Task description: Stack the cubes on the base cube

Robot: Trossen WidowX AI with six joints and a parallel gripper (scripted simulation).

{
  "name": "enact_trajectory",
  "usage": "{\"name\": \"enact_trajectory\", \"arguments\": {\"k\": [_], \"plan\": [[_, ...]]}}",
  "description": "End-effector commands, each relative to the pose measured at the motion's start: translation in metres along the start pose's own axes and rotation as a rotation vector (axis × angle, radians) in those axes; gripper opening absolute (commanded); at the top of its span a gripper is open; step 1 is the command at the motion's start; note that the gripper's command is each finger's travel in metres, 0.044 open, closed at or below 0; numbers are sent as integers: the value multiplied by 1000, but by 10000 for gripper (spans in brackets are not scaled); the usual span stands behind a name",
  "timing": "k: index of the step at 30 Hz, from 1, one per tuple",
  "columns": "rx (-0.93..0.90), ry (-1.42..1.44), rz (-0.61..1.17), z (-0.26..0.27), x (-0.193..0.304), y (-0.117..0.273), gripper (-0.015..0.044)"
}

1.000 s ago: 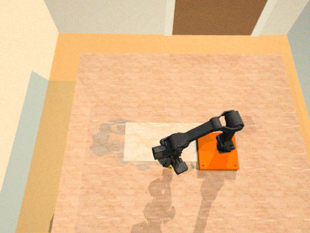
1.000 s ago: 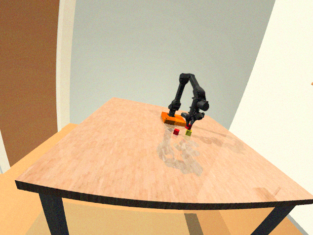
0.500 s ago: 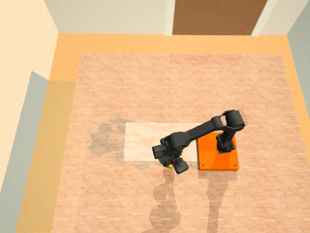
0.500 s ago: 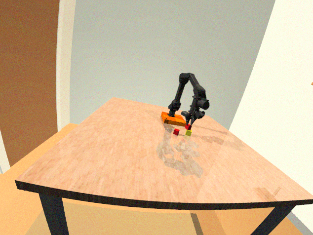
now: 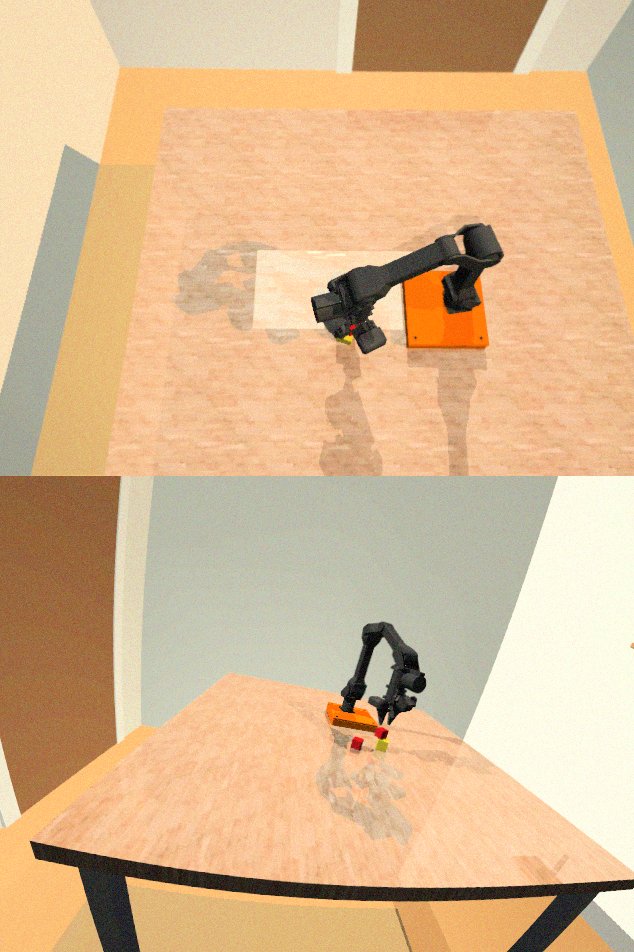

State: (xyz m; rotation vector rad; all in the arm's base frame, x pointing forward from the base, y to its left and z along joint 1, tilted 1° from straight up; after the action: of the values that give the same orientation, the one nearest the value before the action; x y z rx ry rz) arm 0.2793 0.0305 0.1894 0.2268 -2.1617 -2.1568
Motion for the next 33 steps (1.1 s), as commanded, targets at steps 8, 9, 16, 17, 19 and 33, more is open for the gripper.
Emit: {"name": "enact_trajectory", "arguments": {"k": [8,9,16,17,19,33], "plan": [[1,184,0,-32,-6,12,265],[2,218,0,-38,-7,14,265],[4,454,0,-81,-7,29,265],[4,488,0,-87,-7,31,265],[5,549,0,-98,-5,35,265],[5,571,0,-103,-6,-12,265]]}}
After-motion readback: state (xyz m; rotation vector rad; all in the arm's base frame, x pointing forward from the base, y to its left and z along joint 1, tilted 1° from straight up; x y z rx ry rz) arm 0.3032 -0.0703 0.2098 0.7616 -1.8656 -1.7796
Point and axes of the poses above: the point midway between the two fingers, 35 mm back from their tips, its own y axis back along the fingers, its own z axis across the jaws, x = y × z, the point moved 9 cm from there along y, back along the fingers, and after that the axes turned 8 degrees about -y, right-handed, at the moved point
